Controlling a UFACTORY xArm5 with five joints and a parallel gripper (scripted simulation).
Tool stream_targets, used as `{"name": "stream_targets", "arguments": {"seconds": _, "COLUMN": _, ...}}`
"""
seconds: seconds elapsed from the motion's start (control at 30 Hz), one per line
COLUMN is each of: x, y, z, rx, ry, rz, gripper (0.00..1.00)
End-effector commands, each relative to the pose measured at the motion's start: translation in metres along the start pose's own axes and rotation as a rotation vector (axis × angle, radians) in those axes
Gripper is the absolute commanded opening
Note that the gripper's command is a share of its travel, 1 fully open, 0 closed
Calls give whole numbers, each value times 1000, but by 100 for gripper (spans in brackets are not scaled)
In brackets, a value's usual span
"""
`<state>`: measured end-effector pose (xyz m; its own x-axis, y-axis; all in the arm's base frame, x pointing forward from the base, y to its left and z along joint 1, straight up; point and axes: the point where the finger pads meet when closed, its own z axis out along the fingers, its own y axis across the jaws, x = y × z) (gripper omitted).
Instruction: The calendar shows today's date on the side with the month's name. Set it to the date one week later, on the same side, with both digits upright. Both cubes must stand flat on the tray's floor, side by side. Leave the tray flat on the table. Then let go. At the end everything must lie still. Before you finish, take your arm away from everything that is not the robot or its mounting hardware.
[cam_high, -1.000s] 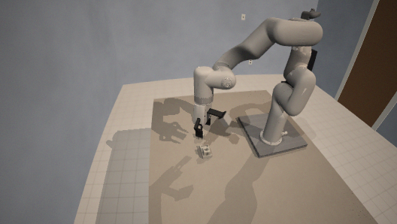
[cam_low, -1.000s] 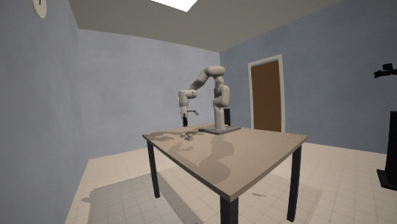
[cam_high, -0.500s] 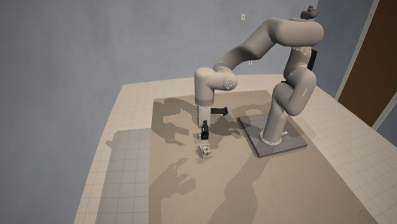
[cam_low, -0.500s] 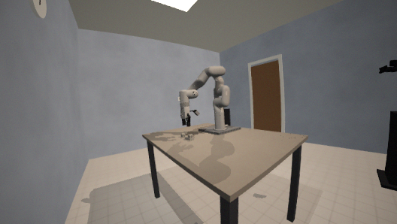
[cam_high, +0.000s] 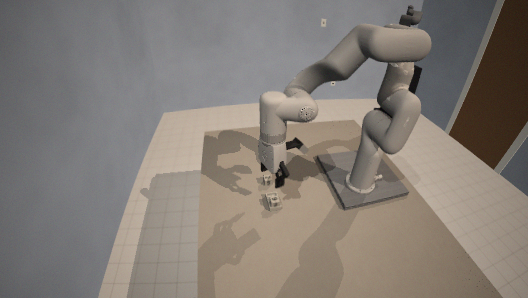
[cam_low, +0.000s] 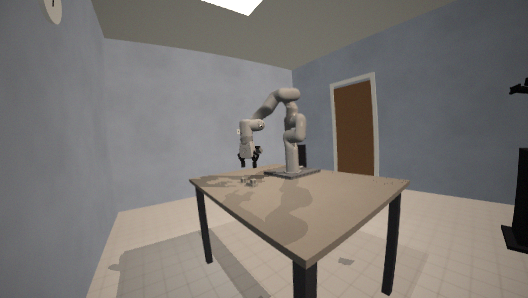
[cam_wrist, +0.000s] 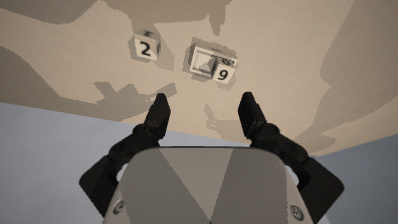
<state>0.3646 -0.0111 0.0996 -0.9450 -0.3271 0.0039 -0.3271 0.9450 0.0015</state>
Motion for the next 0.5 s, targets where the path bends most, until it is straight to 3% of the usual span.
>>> {"name": "stream_targets", "arguments": {"seconds": 0.0, "x": -2, "y": 4, "z": -1, "rx": 2, "ry": -3, "rz": -174, "gripper": 100}}
{"name": "stream_targets", "arguments": {"seconds": 0.47, "x": -4, "y": 14, "z": -1, "rx": 2, "ry": -3, "rz": -582, "gripper": 100}}
